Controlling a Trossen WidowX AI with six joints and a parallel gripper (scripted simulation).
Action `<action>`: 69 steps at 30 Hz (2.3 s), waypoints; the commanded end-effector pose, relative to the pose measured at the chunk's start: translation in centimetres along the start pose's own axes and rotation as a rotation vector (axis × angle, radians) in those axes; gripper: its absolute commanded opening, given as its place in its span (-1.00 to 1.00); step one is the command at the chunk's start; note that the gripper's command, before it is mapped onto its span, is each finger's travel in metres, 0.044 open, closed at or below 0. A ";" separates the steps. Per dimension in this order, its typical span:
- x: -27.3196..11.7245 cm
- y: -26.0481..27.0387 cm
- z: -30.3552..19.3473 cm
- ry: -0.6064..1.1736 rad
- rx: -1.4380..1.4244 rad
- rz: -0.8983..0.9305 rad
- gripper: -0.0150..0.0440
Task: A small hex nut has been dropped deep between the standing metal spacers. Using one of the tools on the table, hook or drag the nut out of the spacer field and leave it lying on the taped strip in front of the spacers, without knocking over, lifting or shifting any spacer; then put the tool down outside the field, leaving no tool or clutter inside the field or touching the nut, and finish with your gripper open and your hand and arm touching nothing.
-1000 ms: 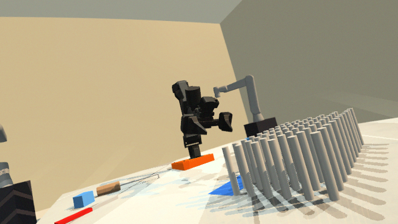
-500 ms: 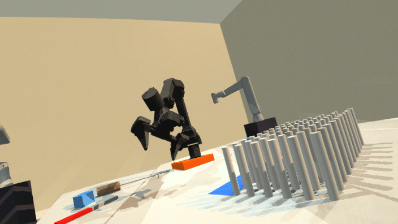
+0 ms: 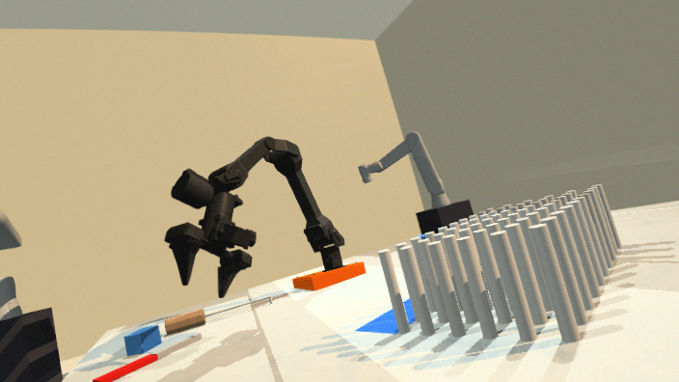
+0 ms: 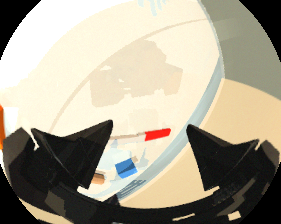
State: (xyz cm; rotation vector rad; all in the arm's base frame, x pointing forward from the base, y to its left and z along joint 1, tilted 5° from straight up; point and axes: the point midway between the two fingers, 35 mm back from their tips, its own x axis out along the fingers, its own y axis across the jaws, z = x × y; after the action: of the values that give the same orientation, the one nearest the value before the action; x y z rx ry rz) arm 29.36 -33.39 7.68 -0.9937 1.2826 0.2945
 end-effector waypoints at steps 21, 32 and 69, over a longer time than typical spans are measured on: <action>-4.4 11.4 -22.9 -0.174 -0.716 0.497 1.00; -4.4 11.4 -22.7 -0.176 -0.717 0.498 1.00; -3.3 12.0 -22.3 -0.176 -0.717 0.498 0.46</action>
State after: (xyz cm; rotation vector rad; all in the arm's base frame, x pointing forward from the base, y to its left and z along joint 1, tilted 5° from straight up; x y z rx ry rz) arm 5.55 -42.31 7.09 -1.1965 1.2740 1.2519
